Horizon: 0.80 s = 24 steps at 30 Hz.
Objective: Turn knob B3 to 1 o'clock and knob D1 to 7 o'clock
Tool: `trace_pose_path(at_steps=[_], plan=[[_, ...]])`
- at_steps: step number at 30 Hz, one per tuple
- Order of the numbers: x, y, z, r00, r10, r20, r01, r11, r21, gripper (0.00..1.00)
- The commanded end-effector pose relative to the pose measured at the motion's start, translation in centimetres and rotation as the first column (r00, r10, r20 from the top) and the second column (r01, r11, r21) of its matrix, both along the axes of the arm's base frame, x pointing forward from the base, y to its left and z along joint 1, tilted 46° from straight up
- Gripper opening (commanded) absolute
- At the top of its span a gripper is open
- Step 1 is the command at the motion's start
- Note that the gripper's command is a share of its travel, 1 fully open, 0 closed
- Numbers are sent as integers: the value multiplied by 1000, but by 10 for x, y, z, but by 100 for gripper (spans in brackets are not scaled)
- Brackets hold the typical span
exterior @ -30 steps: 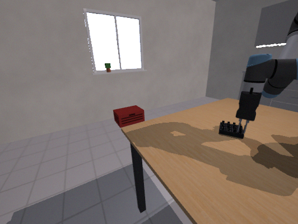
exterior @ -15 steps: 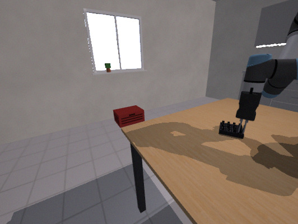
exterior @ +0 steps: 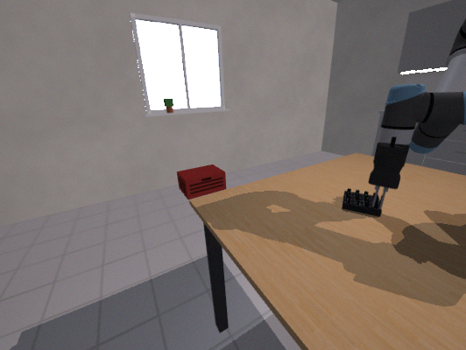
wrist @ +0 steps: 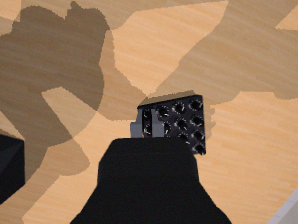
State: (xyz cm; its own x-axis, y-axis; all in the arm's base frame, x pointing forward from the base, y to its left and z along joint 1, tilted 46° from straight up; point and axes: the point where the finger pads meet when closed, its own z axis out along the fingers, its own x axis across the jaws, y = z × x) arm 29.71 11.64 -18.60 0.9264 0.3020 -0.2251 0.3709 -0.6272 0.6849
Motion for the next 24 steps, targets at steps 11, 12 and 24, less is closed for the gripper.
trace_pose_path(at_steps=[11,12,24], plan=[[0,0,0,996,63,-64,-64,998,-3,30],[0,0,0,994,77,-78,-77,997,-4,30],[0,0,0,954,208,-218,-212,977,4,30]])
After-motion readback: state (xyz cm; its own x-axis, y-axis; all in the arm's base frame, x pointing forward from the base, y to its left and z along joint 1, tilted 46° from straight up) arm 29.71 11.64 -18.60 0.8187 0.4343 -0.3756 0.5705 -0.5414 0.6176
